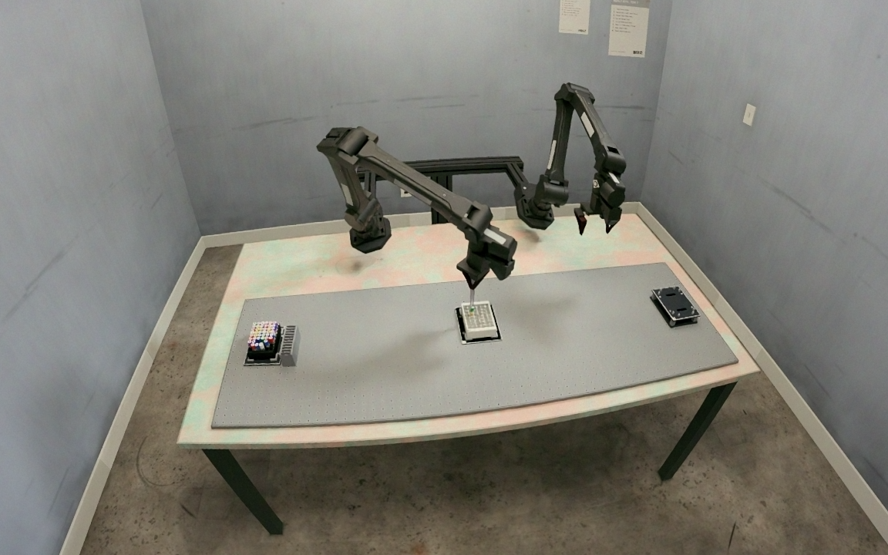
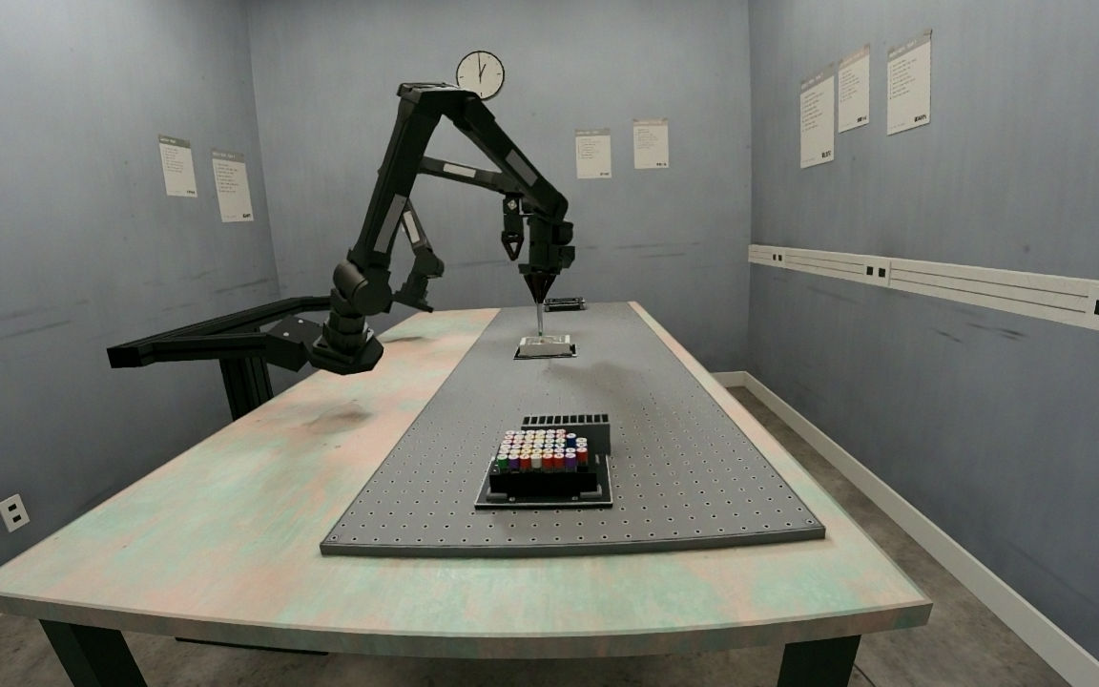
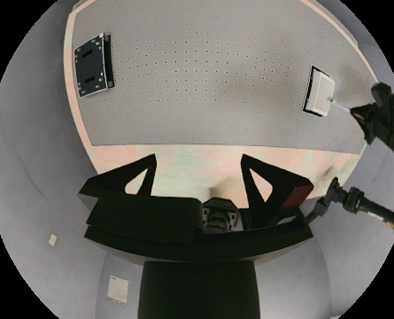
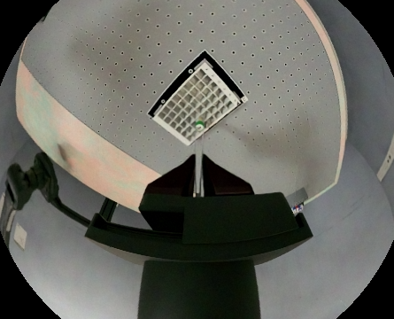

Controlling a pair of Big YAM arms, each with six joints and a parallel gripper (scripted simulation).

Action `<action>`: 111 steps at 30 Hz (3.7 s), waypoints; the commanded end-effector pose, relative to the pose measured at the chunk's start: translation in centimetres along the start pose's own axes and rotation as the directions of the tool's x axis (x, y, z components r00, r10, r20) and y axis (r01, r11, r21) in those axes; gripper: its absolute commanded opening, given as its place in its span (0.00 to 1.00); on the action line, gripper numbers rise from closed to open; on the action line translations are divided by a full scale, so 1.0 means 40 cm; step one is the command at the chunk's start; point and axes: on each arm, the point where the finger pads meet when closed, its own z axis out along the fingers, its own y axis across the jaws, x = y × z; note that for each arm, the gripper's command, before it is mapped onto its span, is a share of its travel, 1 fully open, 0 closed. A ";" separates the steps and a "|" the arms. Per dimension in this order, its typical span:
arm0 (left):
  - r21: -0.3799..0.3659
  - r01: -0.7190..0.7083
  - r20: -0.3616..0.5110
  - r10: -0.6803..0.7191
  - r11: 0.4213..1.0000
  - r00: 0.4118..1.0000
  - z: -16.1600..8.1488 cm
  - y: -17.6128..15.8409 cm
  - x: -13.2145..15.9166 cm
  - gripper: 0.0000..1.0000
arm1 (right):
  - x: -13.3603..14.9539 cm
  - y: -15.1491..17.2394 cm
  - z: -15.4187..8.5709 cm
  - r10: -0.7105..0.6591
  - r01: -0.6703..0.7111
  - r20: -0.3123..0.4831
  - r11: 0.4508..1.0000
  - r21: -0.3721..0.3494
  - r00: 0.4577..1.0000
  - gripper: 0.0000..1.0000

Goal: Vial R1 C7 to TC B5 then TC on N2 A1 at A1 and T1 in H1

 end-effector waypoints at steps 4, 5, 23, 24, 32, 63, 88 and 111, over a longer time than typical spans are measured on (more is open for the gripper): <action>0.003 -0.004 0.038 0.004 1.000 0.999 -0.031 0.009 -0.025 1.00 | -0.046 -0.018 -0.035 0.009 -0.009 0.033 1.000 -0.008 0.999 0.09; 0.003 -0.004 0.038 0.004 1.000 0.999 -0.031 0.009 -0.025 1.00 | -0.046 -0.018 -0.035 0.009 -0.009 0.033 1.000 -0.008 0.999 0.09; 0.003 -0.004 0.038 0.004 1.000 0.999 -0.031 0.009 -0.025 1.00 | -0.048 -0.018 -0.030 0.007 -0.007 0.027 1.000 -0.007 1.000 0.09; 0.003 -0.004 0.038 0.004 1.000 0.999 -0.031 0.009 -0.025 1.00 | -0.048 -0.018 -0.030 0.007 -0.007 0.027 1.000 -0.007 1.000 0.09; 0.003 -0.004 0.038 0.004 1.000 0.999 -0.031 0.009 -0.025 1.00 | -0.050 -0.020 -0.027 0.008 -0.008 0.028 1.000 -0.007 1.000 0.09; 0.003 -0.004 0.038 0.004 1.000 0.999 -0.031 0.009 -0.025 1.00 | -0.030 -0.014 0.012 0.003 -0.003 0.014 1.000 -0.005 1.000 0.09; 0.003 -0.004 0.038 0.004 1.000 0.999 -0.031 0.009 -0.025 1.00 | -0.025 -0.012 0.028 0.001 -0.001 0.009 1.000 -0.005 1.000 0.09; 0.003 -0.004 0.038 0.004 1.000 0.999 -0.031 0.009 -0.025 1.00 | -0.038 -0.017 -0.012 0.008 -0.008 0.032 1.000 -0.007 0.999 0.09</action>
